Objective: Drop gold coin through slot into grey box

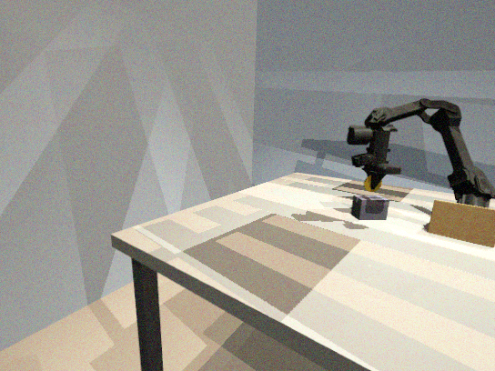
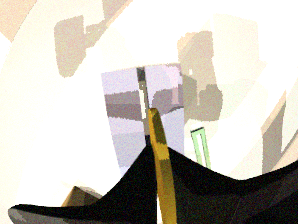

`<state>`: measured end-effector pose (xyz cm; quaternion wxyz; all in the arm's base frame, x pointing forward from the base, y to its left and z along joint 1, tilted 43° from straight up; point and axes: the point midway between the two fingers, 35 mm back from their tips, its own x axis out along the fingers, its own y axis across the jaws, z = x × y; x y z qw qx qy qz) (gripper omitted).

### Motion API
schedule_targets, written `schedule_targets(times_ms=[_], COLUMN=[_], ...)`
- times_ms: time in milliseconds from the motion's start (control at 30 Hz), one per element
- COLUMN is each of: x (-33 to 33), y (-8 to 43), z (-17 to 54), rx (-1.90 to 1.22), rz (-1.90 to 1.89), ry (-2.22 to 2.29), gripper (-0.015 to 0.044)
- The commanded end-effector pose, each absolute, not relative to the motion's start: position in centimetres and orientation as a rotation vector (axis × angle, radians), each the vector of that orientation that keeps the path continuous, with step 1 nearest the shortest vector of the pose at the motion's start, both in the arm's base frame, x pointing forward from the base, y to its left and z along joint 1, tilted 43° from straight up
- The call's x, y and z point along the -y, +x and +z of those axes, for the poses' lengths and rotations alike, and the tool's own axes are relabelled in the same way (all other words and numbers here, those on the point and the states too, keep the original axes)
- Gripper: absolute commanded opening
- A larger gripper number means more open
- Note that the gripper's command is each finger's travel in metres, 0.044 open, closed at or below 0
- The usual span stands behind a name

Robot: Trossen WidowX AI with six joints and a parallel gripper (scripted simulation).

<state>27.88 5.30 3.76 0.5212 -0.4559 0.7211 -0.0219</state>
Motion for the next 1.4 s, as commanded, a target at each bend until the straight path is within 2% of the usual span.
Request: schedule_targets(times_ms=[0,1367], x=[-5.59,-4.63], y=[28.05,27.67], z=[3.65,3.04], rx=[-1.727,-1.729], rz=[-0.053,-0.048], ry=[-1.085,-1.097], gripper=[0.0,0.0])
